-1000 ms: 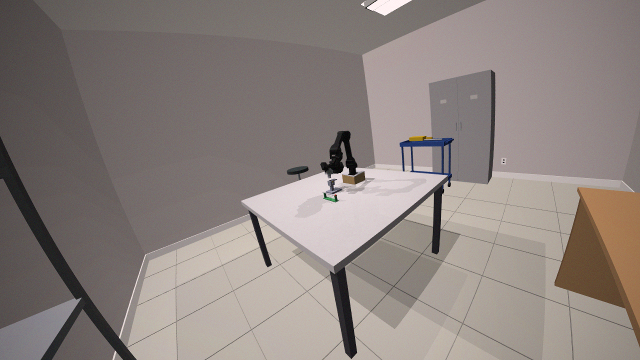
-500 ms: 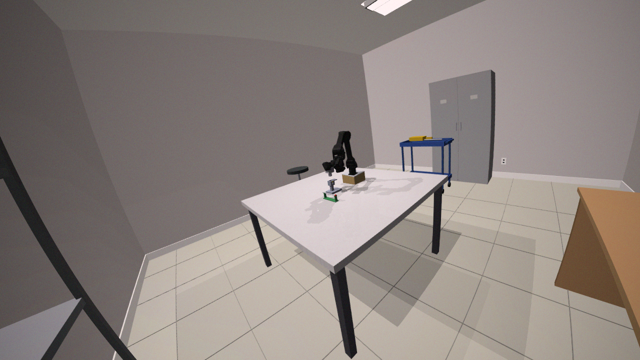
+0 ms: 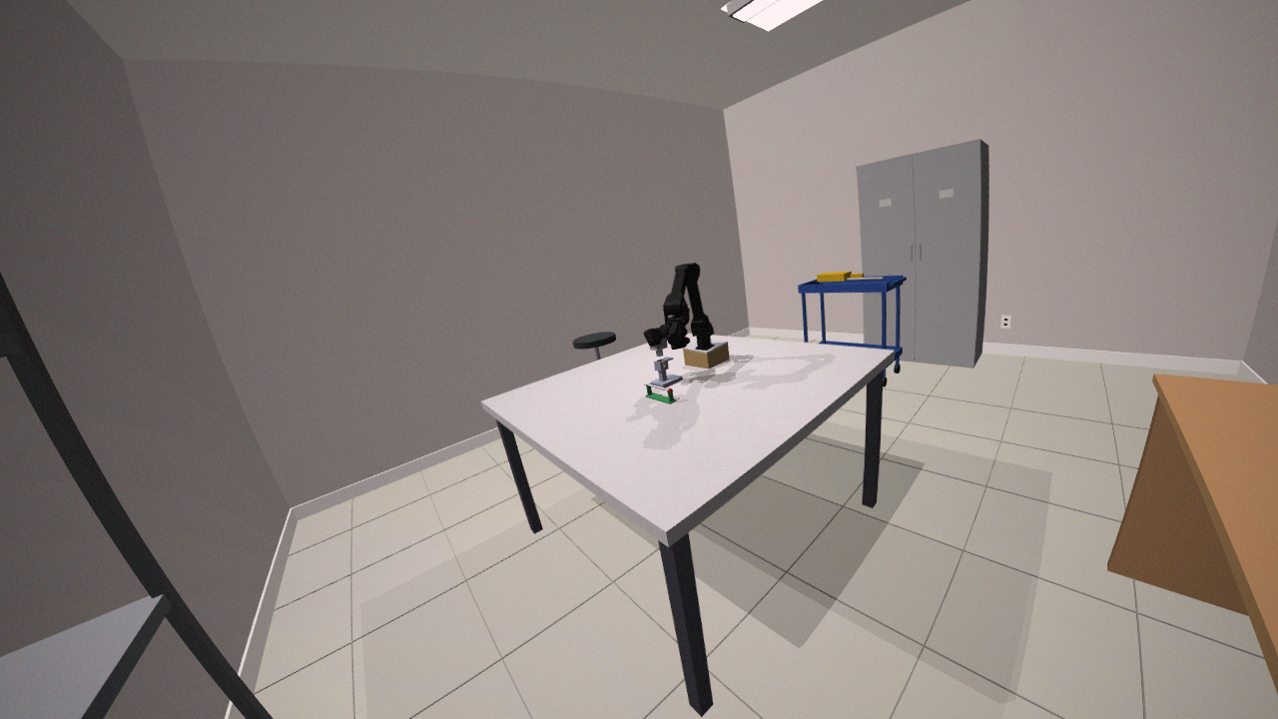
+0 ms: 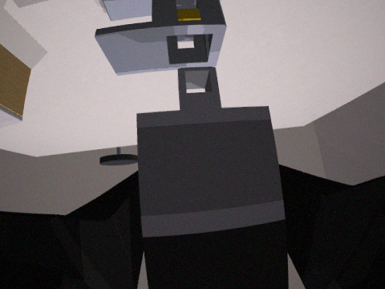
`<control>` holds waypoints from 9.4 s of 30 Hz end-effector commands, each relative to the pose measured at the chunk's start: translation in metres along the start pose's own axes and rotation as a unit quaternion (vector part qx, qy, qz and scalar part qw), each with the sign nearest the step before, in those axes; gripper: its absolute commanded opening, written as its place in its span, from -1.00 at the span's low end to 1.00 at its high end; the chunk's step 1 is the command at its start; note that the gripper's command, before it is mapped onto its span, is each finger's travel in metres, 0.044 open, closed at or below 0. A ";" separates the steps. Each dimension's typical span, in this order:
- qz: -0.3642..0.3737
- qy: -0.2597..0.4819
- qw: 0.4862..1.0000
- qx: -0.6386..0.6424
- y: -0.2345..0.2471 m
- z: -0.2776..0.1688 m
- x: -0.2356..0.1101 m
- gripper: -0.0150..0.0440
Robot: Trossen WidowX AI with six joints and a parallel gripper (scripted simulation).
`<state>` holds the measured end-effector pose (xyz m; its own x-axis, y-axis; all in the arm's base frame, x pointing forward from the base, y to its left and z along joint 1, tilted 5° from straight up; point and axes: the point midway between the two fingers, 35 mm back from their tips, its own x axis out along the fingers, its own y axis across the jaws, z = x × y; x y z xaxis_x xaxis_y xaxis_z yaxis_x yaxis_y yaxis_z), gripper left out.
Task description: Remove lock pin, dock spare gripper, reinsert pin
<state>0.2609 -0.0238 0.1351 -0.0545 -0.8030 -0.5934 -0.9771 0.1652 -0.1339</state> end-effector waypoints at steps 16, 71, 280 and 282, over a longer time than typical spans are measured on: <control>0.001 0.007 1.000 -0.009 0.002 0.019 0.014 -0.49; 0.001 0.004 1.000 -0.005 0.001 0.042 0.028 0.93; 0.007 -0.362 0.932 -0.017 -0.114 0.175 0.001 0.12; 0.007 -0.362 0.932 -0.017 -0.114 0.175 0.001 0.12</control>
<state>0.4100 0.0563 0.0140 0.0799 -0.2051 -0.9755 -0.9839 0.1406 -0.1101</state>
